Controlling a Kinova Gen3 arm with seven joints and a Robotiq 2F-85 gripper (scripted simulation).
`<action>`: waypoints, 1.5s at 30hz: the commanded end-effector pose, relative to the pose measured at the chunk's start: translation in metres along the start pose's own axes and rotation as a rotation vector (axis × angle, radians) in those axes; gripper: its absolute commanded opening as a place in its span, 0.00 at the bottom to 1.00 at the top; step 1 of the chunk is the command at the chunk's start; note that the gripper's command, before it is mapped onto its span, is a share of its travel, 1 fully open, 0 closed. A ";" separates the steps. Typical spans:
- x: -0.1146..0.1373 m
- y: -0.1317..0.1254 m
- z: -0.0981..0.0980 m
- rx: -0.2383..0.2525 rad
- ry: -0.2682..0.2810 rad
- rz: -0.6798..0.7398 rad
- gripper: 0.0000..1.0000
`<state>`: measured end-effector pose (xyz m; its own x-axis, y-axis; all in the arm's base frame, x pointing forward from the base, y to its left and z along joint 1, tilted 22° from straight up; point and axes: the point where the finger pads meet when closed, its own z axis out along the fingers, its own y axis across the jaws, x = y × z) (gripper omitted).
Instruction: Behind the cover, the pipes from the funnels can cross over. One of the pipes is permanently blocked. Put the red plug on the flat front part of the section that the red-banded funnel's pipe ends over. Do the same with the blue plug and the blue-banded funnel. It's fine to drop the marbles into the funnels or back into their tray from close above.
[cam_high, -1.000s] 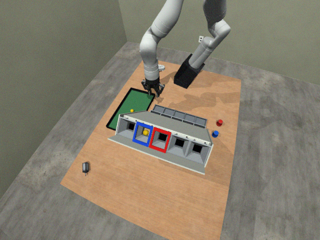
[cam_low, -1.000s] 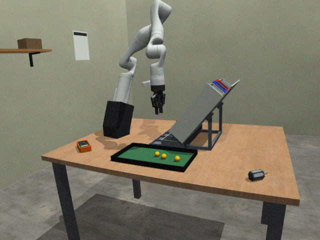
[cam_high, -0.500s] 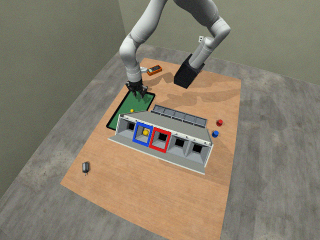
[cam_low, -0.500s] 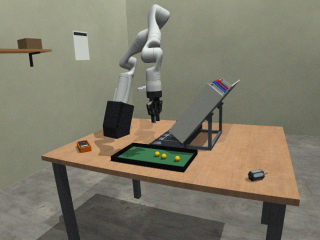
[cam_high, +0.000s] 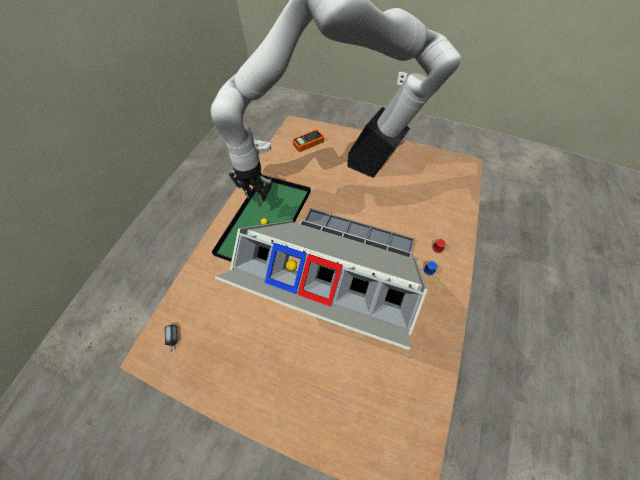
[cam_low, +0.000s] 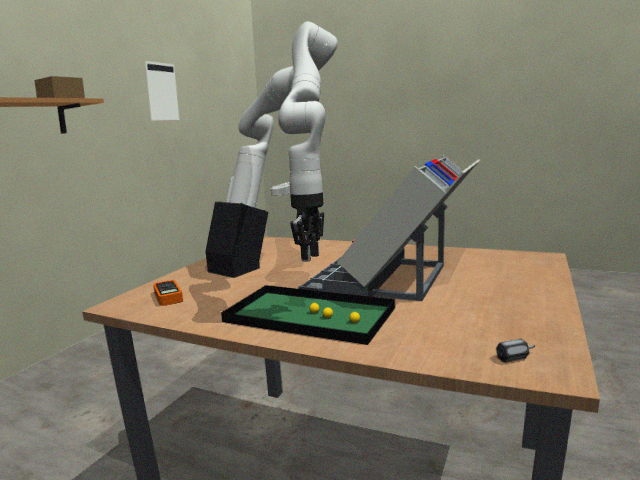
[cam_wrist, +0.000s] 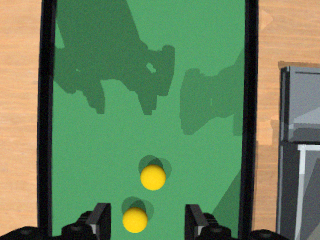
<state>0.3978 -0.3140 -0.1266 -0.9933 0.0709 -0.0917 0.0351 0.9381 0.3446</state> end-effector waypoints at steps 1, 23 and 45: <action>0.000 -0.001 0.000 0.000 0.000 0.001 0.50; 0.002 0.001 0.111 0.000 0.000 0.000 0.50; 0.001 0.001 0.119 0.001 -0.002 0.000 0.50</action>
<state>0.4085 -0.2718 -0.2369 -0.9932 0.0712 -0.0918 0.0352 0.9377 0.3456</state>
